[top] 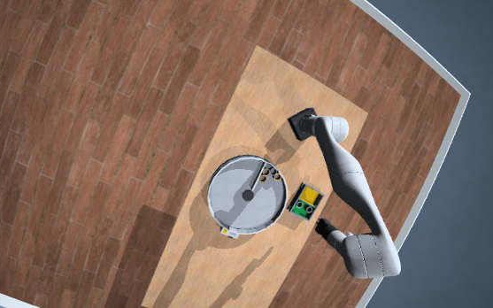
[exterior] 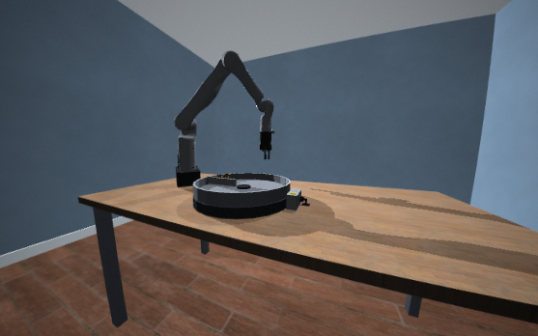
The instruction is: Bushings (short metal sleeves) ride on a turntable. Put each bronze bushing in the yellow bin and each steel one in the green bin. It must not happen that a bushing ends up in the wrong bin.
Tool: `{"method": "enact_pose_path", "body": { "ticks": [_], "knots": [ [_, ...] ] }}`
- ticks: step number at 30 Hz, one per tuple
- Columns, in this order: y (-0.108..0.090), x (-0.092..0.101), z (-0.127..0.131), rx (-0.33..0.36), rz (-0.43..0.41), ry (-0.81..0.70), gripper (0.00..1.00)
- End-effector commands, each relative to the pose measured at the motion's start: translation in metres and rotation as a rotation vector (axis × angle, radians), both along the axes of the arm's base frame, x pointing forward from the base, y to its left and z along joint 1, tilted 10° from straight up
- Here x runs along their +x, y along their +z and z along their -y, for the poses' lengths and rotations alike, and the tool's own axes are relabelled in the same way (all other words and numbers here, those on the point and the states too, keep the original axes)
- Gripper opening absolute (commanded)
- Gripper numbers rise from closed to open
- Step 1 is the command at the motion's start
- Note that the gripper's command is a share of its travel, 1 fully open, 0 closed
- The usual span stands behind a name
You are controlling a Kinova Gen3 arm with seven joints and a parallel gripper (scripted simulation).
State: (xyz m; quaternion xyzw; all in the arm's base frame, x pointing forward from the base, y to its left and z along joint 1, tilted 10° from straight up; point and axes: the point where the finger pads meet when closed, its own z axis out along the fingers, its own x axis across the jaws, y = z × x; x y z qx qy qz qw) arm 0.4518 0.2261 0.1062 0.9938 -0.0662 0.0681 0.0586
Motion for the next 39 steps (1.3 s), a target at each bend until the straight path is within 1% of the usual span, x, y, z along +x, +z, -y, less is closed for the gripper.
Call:
{"method": "enact_pose_path", "body": {
  "ticks": [1,6,7,8,10,13,16,21,24,25,27,31,34,39],
  "knots": [
    [0.001,0.0,0.0,0.001,0.002,0.0,0.47],
    [0.001,0.0,0.0,0.001,0.002,0.0,0.47],
    [0.001,-0.004,0.009,0.001,0.002,0.0,0.45],
    [0.001,-0.009,0.018,0.001,0.002,0.0,0.45],
    [0.001,-0.009,0.018,0.001,0.002,0.0,0.45],
    [0.001,-0.024,0.046,0.001,0.002,0.0,0.45],
    [0.001,-0.024,0.046,0.001,0.002,0.0,0.45],
    [0.001,-0.048,0.092,0.001,0.002,0.0,0.45],
    [0.001,-0.048,0.092,0.001,0.002,0.0,0.45],
    [0.0,-0.052,0.101,0.001,0.002,0.0,0.45],
    [0.0,-0.052,0.101,0.001,0.002,0.0,0.45],
    [0.0,-0.072,0.139,0.001,0.003,0.0,0.45],
    [0.0,-0.072,0.139,0.001,0.003,0.0,0.45],
    [0.0,-0.096,0.185,0.001,0.003,0.0,0.45]
  ]
}}
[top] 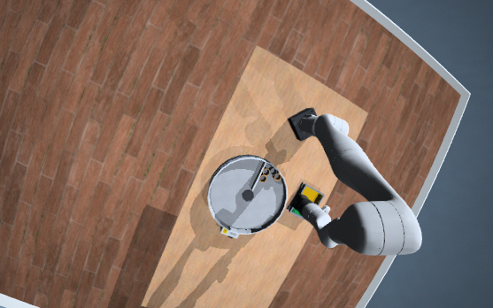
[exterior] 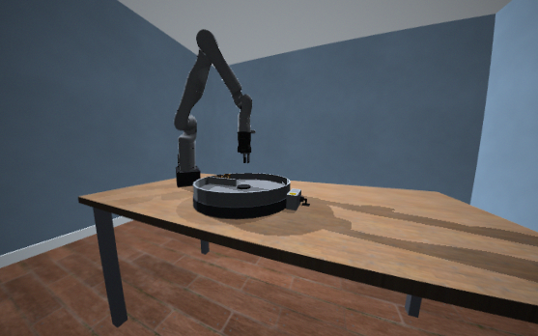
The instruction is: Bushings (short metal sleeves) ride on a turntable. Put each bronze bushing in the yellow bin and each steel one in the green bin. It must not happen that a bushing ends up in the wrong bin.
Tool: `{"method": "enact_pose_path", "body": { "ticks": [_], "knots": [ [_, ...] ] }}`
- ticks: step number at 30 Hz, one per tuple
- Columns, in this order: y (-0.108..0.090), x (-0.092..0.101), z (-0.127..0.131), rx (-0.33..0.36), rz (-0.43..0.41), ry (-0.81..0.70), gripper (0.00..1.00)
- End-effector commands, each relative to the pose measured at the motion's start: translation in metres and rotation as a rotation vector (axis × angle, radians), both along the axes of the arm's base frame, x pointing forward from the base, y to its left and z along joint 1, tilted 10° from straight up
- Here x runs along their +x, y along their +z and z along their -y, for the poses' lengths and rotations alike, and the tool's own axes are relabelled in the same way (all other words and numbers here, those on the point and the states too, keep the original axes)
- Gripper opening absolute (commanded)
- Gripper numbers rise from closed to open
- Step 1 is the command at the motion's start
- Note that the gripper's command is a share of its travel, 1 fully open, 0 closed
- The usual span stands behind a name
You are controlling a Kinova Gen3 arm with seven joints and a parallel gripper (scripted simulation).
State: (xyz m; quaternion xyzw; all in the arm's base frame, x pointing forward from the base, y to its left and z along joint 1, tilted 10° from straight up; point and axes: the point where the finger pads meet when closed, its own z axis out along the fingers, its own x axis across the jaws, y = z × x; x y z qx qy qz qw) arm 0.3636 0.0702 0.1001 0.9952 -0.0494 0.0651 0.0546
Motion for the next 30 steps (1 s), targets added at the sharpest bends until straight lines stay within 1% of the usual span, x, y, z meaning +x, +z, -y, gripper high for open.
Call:
{"method": "enact_pose_path", "body": {
  "ticks": [1,5,10,13,18,30],
  "knots": [
    [0.006,-0.007,0.029,-0.005,0.01,-0.034,0.45],
    [0.006,-0.007,0.029,-0.005,0.01,-0.034,0.45],
    [0.006,-0.031,0.075,-0.005,0.011,-0.034,0.45],
    [0.006,-0.031,0.075,-0.005,0.011,-0.034,0.45],
    [0.006,-0.055,0.122,-0.005,0.011,-0.034,0.45],
    [0.006,-0.055,0.122,-0.005,0.011,-0.034,0.45]
  ]
}}
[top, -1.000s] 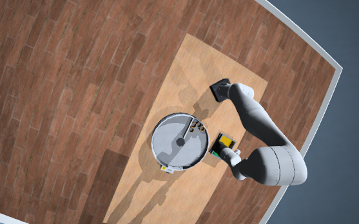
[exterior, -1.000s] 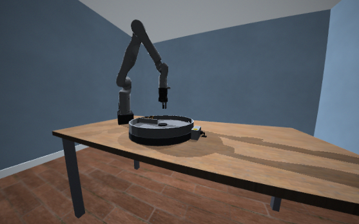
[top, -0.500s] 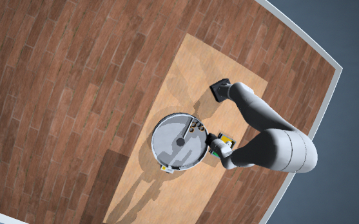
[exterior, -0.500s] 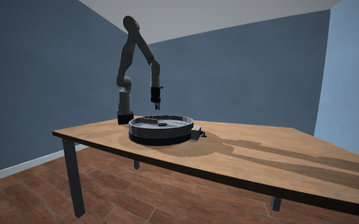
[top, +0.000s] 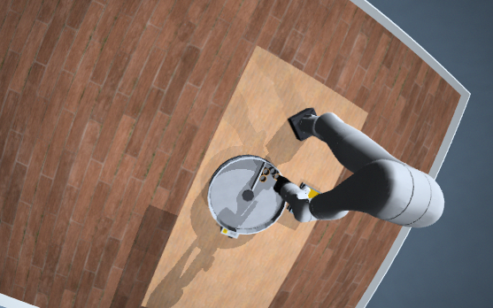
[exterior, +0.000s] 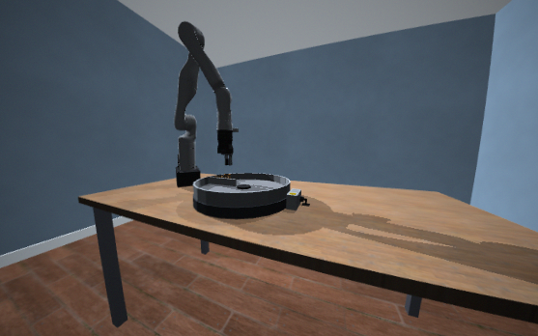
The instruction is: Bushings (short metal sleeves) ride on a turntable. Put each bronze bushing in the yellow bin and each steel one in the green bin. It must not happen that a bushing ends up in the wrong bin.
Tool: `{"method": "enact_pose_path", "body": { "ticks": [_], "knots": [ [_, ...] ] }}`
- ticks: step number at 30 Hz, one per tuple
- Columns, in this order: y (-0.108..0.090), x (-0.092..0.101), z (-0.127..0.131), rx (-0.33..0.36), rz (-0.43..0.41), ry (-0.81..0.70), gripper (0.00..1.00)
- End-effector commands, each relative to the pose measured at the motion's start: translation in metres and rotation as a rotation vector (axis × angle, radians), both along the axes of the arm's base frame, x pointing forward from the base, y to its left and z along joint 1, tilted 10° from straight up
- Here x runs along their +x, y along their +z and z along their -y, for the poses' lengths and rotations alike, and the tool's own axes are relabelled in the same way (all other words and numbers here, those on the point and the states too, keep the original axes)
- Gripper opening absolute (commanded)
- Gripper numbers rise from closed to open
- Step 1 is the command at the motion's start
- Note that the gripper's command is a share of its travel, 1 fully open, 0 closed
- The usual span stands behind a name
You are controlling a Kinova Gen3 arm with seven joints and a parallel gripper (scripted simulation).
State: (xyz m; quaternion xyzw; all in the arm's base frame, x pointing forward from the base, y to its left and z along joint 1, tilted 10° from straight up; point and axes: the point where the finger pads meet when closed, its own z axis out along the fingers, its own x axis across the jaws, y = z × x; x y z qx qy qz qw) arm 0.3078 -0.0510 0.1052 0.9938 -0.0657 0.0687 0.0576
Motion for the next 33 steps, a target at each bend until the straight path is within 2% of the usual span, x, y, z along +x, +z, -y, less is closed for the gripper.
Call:
{"method": "enact_pose_path", "body": {
  "ticks": [1,5,10,15,18,23,33],
  "knots": [
    [-0.002,0.001,0.0,0.0,0.001,0.0,0.45],
    [-0.014,0.002,0.002,-0.001,0.001,0.0,0.45],
    [-0.014,0.002,0.002,-0.001,0.001,0.0,0.45],
    [-0.028,0.004,0.004,-0.001,0.001,-0.001,0.45],
    [-0.028,0.004,0.004,-0.001,0.001,-0.001,0.45],
    [-0.043,0.006,0.006,-0.002,0.002,-0.002,0.45],
    [-0.043,0.006,0.006,-0.002,0.002,-0.002,0.45]
  ]
}}
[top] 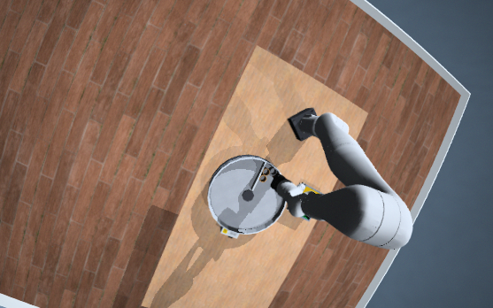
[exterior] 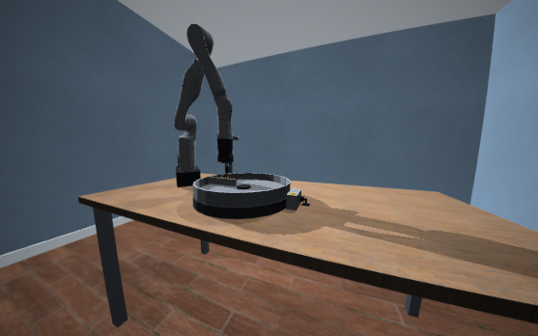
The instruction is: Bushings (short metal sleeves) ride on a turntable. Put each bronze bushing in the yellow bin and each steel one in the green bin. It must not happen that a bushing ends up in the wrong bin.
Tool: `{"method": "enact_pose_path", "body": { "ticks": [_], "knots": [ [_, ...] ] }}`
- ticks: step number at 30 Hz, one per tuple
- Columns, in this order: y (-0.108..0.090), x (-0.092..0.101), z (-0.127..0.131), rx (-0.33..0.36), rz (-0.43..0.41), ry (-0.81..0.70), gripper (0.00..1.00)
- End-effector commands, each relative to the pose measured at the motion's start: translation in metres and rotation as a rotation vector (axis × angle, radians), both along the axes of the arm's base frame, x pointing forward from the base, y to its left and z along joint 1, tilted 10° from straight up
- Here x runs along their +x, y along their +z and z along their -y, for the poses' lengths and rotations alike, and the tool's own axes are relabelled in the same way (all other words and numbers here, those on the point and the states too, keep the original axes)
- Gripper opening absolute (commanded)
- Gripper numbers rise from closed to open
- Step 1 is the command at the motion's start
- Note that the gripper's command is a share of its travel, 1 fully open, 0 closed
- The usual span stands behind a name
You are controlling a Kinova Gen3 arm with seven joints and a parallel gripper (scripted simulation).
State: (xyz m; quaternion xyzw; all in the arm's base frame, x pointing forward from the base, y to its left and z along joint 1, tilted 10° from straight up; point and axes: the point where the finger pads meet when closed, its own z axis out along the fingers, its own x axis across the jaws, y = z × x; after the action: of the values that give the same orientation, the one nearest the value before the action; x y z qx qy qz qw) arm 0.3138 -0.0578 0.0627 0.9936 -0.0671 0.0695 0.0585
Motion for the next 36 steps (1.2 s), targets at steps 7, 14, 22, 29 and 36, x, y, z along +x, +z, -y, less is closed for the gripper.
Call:
{"method": "enact_pose_path", "body": {
  "ticks": [7,14,22,29,36],
  "knots": [
    [-0.007,0.001,0.001,0.0,0.0,0.001,0.45],
    [-0.009,0.001,0.001,0.0,0.0,0.001,0.45],
    [-0.016,0.002,0.002,0.0,0.0,0.001,0.45],
    [-0.02,0.003,0.002,0.0,0.0,0.001,0.45],
    [-0.027,0.004,0.003,0.0,0.0,0.001,0.45]
  ]
}}
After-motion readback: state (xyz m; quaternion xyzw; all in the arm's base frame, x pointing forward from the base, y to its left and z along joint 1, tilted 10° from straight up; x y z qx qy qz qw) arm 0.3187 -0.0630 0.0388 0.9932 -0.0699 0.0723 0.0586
